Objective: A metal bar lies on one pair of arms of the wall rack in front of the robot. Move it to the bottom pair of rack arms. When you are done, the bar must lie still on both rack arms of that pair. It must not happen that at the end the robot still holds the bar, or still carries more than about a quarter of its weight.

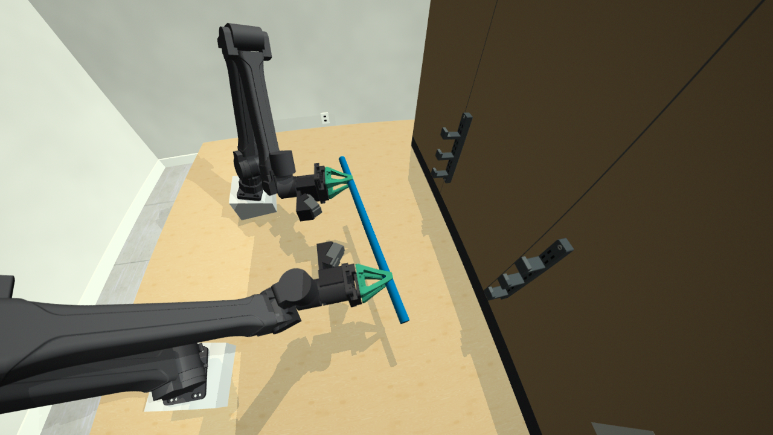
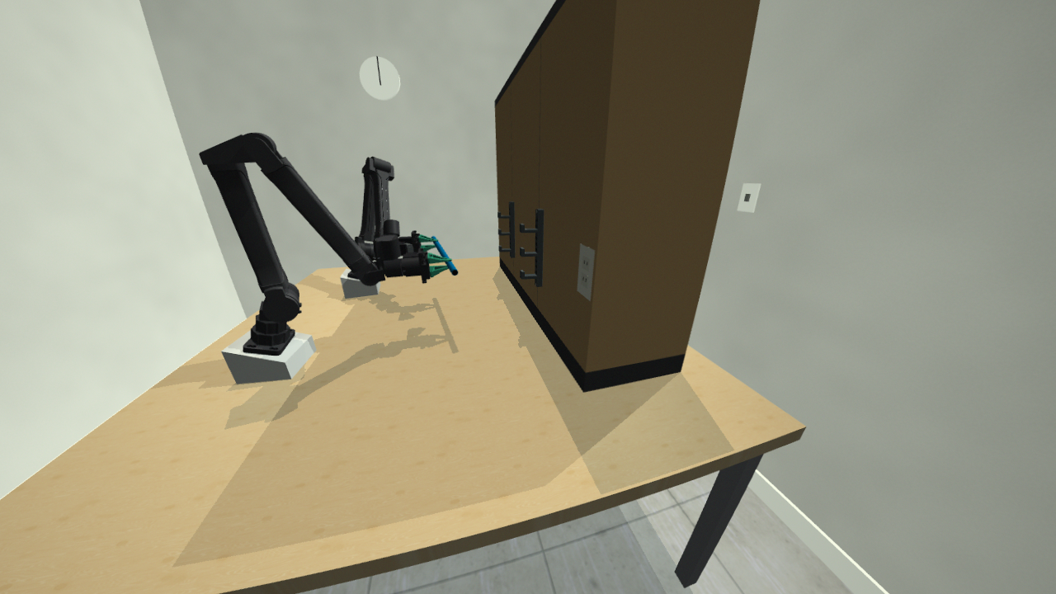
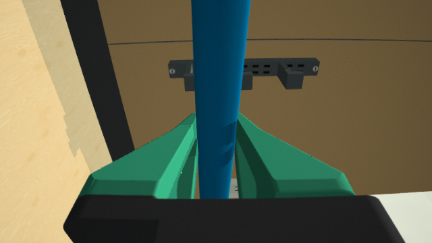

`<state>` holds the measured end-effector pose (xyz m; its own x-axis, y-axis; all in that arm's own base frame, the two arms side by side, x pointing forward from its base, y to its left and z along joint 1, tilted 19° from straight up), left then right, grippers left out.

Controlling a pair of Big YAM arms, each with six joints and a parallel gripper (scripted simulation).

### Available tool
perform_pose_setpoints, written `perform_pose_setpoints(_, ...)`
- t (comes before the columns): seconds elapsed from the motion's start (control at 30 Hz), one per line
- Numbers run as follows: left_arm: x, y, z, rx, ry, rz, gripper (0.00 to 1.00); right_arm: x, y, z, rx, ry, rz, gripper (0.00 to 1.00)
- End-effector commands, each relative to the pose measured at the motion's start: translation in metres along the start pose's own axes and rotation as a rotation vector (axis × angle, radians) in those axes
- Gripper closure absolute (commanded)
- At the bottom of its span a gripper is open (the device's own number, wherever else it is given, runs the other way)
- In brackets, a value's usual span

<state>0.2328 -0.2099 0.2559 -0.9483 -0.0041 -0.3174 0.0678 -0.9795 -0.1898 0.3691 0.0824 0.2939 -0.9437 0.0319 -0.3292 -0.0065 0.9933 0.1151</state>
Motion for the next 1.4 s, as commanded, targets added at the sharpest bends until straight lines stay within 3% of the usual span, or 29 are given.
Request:
perform_pose_setpoints(0.0,0.037,-0.028,0.054,0.067,0.078,0.041,1.00,-0.020,-0.001,-0.031,-0.006,-0.084,0.043,1.00)
perform_pose_setpoints(0.37,0.038,-0.027,0.066,0.067,0.078,0.041,1.00,-0.020,-0.001,-0.032,-0.006,-0.084,0.043,1.00)
perform_pose_setpoints(0.87,-0.020,0.006,0.019,0.067,0.078,0.041,1.00,-0.021,-0.016,-0.028,-0.006,-0.084,0.043,1.00)
perform_pose_setpoints(1.37,-0.053,0.009,0.013,0.067,0.078,0.041,1.00,-0.039,-0.024,-0.018,-0.006,-0.084,0.043,1.00)
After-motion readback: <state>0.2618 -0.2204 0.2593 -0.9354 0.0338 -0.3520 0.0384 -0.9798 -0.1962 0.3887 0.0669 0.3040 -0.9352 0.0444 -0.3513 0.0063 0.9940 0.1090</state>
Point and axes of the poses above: on each arm, the point where the finger pads meet when closed, its own x axis back along the fingers, its own z axis across the jaws, y = z × x, the point moved 8 cm from there along x, back along the fingers, and after that the axes turned 8 degrees about -x, right-handed, at the moved point
